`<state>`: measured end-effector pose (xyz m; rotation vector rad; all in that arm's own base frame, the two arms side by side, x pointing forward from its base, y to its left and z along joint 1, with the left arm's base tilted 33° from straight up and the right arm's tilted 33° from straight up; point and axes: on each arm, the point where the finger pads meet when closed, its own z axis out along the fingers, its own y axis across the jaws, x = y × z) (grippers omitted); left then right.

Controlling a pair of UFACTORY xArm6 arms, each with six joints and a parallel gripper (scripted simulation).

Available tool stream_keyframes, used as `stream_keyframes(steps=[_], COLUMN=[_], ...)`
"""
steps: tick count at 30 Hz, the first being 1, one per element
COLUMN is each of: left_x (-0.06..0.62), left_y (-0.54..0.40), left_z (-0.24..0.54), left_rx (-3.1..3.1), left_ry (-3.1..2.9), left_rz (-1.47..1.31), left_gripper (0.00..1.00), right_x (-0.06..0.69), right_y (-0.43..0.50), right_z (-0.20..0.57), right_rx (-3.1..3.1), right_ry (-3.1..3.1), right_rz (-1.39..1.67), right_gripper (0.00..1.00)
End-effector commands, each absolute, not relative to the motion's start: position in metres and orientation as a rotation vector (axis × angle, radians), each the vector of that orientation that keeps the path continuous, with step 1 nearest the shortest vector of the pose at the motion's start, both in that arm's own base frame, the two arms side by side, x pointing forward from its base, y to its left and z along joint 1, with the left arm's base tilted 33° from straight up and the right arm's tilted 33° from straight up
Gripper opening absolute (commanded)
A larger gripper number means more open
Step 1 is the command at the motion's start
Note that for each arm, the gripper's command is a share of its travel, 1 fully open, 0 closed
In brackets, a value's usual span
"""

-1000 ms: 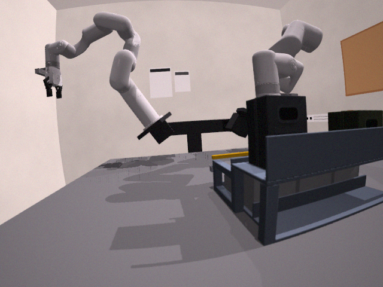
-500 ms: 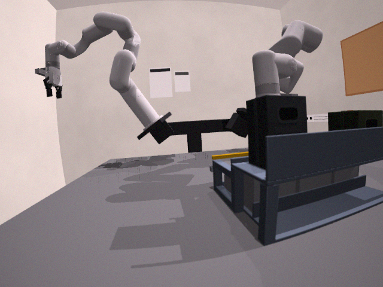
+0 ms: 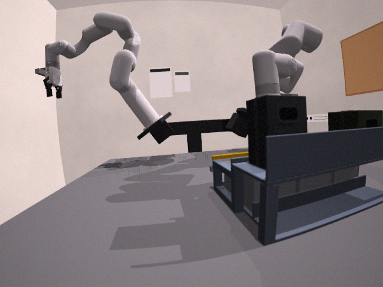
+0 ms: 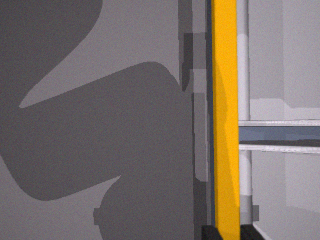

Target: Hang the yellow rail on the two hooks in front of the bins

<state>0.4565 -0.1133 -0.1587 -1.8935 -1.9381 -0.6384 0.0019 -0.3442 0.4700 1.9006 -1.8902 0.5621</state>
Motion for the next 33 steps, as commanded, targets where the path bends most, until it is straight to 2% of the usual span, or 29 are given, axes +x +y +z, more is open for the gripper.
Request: stream_keyframes(steps=[1, 33], left_x=[0.4580, 0.4583], left_y=[-0.1147, -0.1127], left_z=[-0.1576, -0.1608], left_rx=[-1.896, -1.896], left_ry=[-1.941, -1.940], left_rz=[-0.641, -0.641], left_gripper=[0.00, 0.00], right_x=[0.0019, 0.0019], right_y=[-0.3441, -0.3441], right_z=[0.4716, 0.4716], right_rx=[1.898, 1.898], right_ry=[-1.888, -1.888], right_rz=[0.565, 0.565], right_gripper=[1.00, 1.00])
